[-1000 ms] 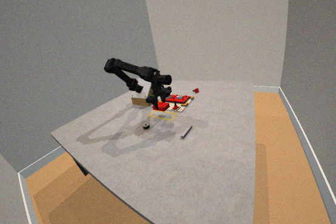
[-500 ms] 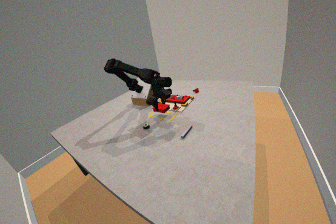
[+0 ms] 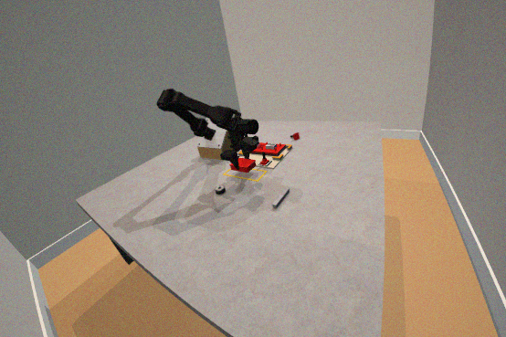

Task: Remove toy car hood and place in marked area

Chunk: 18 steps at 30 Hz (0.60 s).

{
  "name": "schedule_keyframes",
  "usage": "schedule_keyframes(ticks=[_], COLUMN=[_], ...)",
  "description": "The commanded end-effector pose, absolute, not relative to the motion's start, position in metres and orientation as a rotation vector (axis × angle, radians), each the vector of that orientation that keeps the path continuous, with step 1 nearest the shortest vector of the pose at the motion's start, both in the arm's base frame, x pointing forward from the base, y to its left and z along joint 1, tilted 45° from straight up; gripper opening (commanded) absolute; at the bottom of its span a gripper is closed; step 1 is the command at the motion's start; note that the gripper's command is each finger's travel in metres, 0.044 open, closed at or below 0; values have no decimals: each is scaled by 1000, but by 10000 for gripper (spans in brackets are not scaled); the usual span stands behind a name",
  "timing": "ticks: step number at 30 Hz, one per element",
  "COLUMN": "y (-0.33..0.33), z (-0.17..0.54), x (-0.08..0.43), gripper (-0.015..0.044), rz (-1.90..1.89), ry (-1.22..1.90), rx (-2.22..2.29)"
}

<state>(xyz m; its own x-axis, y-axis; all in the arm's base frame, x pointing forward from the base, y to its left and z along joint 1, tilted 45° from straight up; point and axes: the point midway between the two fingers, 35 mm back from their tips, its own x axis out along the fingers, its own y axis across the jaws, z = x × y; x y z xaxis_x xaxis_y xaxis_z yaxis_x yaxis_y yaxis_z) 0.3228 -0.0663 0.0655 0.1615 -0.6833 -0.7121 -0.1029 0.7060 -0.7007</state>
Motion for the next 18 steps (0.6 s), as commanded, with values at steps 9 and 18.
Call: schedule_keyframes(ticks=[9,18], y=[-73,-75], z=[59,57], x=[323,324], gripper=[0,0], rz=[-467,-467], ry=[1369,1369], rx=[-723,-723])
